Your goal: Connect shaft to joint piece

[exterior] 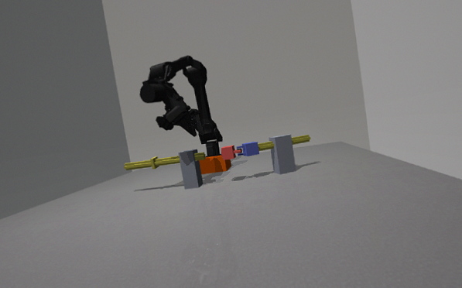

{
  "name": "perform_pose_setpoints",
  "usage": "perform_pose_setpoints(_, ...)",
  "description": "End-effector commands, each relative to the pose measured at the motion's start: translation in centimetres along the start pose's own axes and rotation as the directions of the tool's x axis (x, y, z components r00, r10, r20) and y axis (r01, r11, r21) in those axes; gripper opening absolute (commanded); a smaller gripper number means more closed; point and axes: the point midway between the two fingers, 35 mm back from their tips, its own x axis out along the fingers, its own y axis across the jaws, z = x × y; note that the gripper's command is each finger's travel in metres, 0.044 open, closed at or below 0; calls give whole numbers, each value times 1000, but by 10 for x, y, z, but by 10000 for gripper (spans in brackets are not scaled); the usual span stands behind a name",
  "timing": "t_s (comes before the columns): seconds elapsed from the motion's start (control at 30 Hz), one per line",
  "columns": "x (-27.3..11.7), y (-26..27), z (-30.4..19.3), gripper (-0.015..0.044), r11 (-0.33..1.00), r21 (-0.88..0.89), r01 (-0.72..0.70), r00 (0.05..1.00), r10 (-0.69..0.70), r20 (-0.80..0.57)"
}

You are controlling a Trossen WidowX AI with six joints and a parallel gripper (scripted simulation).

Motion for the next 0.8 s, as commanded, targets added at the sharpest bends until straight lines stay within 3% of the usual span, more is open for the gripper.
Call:
perform_pose_setpoints(0.0,-4,3,8,440,998,-67,-8,1000,9,23)
perform_pose_setpoints(0.37,-26,13,53,440,912,-409,22,988,41,146)
perform_pose_setpoints(0.77,-54,17,101,440,698,-696,166,959,50,280)
